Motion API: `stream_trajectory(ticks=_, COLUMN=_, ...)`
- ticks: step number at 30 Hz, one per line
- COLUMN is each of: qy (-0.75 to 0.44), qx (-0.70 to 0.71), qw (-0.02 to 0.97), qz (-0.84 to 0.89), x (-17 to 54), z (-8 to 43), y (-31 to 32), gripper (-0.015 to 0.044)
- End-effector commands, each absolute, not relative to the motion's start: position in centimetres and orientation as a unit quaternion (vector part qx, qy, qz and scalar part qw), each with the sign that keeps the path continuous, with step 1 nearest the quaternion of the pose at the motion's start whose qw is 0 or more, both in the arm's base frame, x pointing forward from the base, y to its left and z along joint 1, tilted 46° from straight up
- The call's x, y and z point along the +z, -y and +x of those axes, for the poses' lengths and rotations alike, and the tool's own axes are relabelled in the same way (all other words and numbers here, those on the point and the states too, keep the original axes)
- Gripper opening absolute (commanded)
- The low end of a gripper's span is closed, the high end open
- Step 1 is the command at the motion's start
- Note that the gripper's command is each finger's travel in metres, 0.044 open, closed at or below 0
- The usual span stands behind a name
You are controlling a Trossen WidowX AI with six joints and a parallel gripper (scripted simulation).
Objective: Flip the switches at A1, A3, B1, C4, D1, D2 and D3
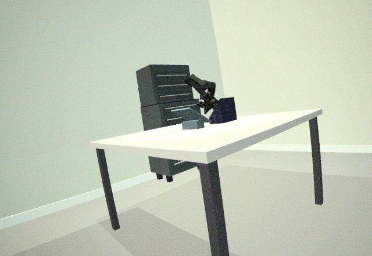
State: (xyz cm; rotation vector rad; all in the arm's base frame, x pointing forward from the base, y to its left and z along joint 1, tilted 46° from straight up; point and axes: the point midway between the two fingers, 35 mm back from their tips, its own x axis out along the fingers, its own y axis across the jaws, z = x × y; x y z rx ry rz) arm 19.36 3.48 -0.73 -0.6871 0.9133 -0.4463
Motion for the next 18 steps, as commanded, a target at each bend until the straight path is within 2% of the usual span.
stream_trajectory(ticks=1, qy=-0.428, qx=-0.211, qw=0.815, qz=-0.328, x=-1.0, z=19.5, y=-3.1, gripper=0.0)
stream_trajectory(ticks=18, qy=-0.427, qx=-0.211, qw=0.815, qz=-0.329, x=-2.2, z=20.7, y=-1.7, gripper=0.0)
